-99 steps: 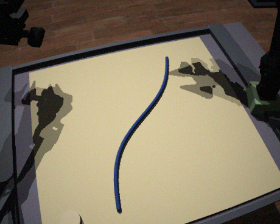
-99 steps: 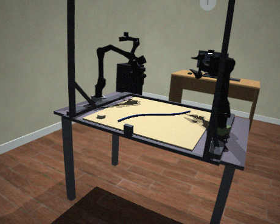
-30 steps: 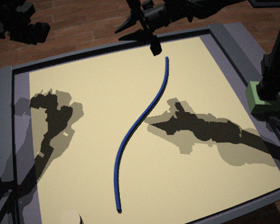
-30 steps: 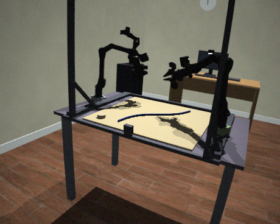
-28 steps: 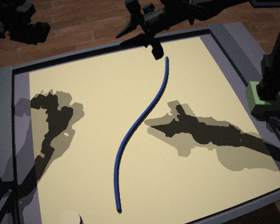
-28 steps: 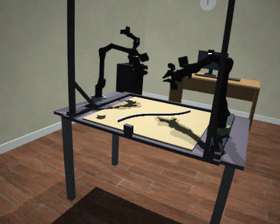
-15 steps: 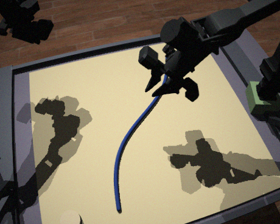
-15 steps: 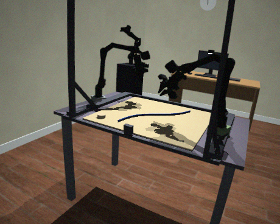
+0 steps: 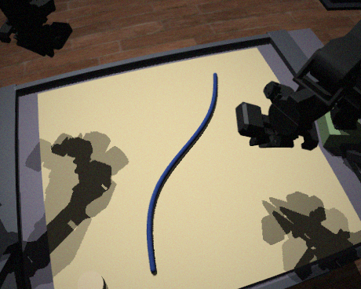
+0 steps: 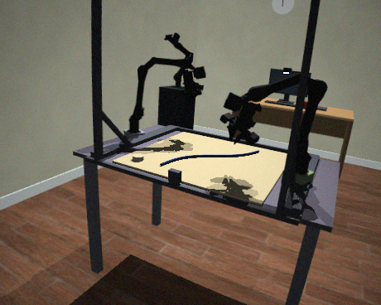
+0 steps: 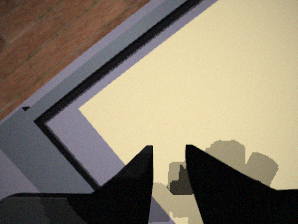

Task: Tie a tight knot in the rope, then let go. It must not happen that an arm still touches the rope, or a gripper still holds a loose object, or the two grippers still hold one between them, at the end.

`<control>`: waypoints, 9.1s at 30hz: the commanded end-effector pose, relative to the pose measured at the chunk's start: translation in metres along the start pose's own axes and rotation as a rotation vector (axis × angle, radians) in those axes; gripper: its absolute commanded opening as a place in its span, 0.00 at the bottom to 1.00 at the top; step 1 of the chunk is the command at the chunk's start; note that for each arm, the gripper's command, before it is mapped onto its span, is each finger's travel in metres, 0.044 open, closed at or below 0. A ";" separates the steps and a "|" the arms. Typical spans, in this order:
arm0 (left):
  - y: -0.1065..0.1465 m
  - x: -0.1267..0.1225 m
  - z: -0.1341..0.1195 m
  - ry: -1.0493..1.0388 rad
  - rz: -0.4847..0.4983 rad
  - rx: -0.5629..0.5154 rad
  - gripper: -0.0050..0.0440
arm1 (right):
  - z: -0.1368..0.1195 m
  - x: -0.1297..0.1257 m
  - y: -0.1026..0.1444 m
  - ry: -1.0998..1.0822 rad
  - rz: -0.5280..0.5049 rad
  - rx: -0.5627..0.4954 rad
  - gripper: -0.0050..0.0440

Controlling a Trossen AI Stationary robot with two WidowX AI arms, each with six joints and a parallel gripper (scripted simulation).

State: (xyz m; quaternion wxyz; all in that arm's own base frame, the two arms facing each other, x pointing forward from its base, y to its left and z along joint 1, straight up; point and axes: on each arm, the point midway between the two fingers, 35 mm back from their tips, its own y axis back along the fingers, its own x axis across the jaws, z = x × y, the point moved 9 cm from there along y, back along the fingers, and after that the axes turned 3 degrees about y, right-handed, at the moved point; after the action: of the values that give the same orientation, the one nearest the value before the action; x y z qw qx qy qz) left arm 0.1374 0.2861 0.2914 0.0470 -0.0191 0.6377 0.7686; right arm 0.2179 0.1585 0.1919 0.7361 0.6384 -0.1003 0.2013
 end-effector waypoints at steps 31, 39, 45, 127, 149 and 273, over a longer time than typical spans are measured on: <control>0.038 -0.030 -0.014 -0.050 -0.042 0.091 0.31 | -0.004 -0.110 0.086 0.606 0.234 -0.444 0.31; 0.040 -0.031 -0.015 -0.053 -0.043 0.098 0.31 | -0.002 -0.115 0.091 0.645 0.268 -0.464 0.31; 0.040 -0.032 -0.015 -0.054 -0.044 0.100 0.31 | -0.001 -0.116 0.092 0.660 0.281 -0.471 0.31; 0.041 -0.032 -0.015 -0.054 -0.044 0.101 0.31 | 0.200 0.069 -0.134 -0.428 -0.423 0.076 0.31; 0.041 -0.032 -0.015 -0.054 -0.044 0.101 0.31 | 0.196 0.057 -0.162 -0.428 -0.423 0.076 0.31; 0.041 -0.032 -0.015 -0.054 -0.044 0.101 0.31 | 0.244 0.030 -0.175 -0.427 -0.424 0.072 0.19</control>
State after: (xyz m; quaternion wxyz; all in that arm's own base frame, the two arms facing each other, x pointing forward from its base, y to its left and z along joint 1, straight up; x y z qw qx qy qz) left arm 0.1659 0.2649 0.3244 0.0779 -0.0042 0.6804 0.7287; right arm 0.3440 -0.0967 0.0794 0.7007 0.6990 -0.1007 -0.1011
